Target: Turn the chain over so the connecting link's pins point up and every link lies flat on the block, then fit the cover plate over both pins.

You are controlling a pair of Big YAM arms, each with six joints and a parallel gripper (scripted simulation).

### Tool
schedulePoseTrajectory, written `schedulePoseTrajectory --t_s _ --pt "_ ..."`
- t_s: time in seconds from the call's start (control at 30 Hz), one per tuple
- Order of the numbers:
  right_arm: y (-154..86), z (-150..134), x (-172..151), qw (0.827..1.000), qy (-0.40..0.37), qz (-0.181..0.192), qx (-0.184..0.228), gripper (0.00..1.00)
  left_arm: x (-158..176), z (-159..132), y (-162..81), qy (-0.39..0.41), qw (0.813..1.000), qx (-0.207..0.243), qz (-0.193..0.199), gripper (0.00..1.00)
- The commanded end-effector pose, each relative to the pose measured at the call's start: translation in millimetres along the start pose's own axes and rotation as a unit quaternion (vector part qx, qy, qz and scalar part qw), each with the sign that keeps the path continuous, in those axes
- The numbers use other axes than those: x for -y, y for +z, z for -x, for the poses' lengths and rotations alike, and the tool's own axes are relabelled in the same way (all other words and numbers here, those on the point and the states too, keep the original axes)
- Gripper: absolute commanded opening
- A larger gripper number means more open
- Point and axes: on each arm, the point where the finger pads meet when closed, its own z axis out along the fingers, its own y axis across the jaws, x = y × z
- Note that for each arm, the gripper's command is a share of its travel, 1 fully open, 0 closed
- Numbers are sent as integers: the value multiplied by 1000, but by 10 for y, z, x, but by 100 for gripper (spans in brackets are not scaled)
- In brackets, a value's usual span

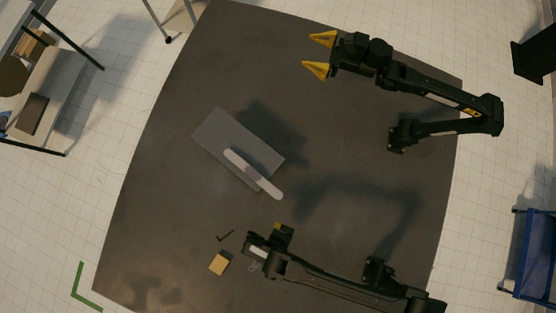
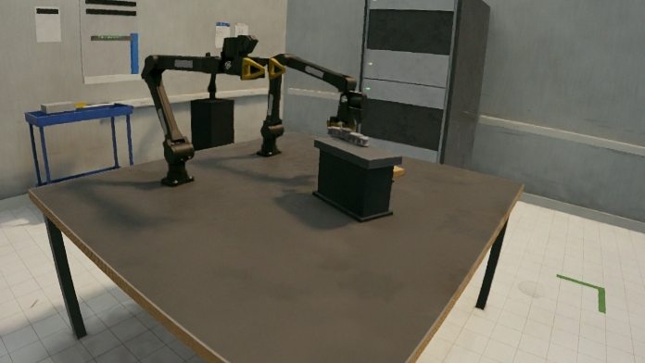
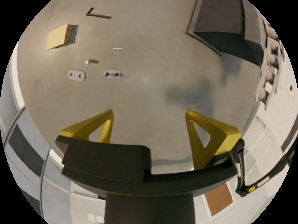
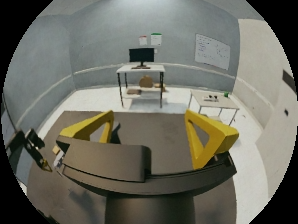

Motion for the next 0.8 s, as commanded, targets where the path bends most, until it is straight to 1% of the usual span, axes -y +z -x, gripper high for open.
schedulePoseTrajectory --t_s 0.0,0.53,0.57,0.6,0.67,0.77 --pt "-11 61 0 1000 0 0 6 100 8 17 -47 1 1000 6 0 100" --pt "-11 61 0 1000 0 0 6 100 8 17 -47 1 1000 6 0 100" --pt "-29 314 0 1000 0 0 28 100 26 99 -162 4 1000 21 0 100" --pt "-41 343 132 999 2 -14 31 100 -30 163 -309 0 999 47 2 100" --pt "-46 359 193 999 2 -19 32 100 -63 48 -158 -4 999 35 4 100" --pt "-64 405 348 999 2 -34 37 100 -77 109 -211 -4 998 59 6 100"
